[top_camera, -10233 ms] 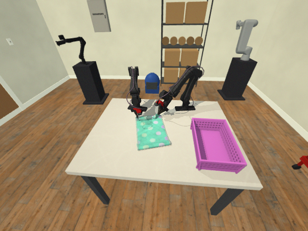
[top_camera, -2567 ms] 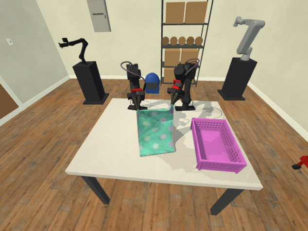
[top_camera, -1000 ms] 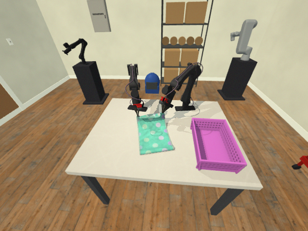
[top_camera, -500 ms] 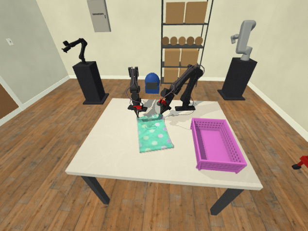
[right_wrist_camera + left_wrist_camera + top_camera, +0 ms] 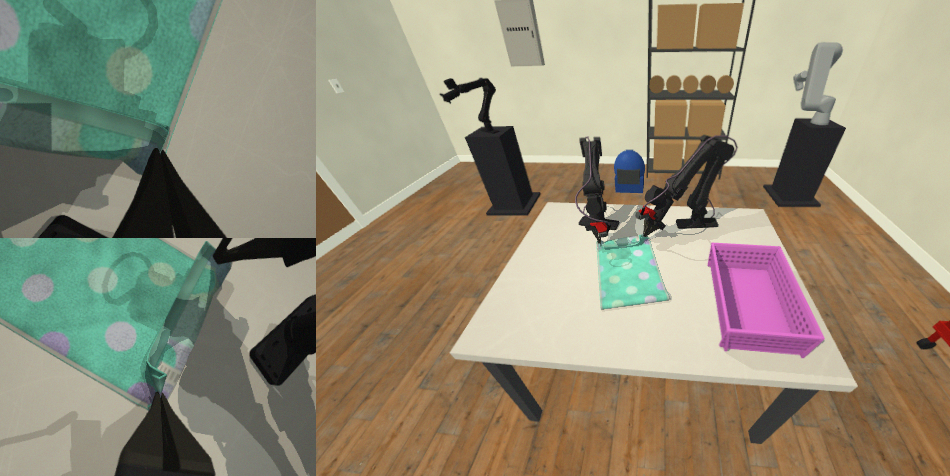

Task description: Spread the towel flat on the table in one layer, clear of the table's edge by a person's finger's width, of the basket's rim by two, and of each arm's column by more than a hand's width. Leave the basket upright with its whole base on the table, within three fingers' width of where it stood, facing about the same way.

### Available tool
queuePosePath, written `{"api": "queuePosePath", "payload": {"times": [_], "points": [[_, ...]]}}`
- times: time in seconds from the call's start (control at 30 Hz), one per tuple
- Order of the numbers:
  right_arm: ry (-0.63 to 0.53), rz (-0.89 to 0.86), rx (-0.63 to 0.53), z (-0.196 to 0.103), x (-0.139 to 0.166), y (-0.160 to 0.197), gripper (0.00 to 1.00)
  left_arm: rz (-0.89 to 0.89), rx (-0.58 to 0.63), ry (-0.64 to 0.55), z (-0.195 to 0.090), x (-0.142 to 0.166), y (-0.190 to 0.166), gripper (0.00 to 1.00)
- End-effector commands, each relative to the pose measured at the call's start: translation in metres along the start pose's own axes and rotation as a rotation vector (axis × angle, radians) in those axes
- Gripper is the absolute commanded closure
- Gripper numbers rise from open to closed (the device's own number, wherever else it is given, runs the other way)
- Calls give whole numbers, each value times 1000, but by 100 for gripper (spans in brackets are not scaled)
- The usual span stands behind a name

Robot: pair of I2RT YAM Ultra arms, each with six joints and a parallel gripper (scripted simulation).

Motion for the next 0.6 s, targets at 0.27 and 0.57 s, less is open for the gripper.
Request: {"api": "queuePosePath", "payload": {"times": [0.27,0.57], "points": [[147,21,11,13,33,-4,100,42,27,16,14,19,-12,100],[138,23,14,13,32,-4,100,46,24,40,16,27,-11,100]]}}
Point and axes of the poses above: on each arm, the point where the finger pads meet when closed, its own z axis out along the fingers, its own y axis across the jaws, x = y × z, the point moved 2 cm from there along -z, back along the fingers, and after that the axes turned 12 degrees about -z, right-handed, at the moved point
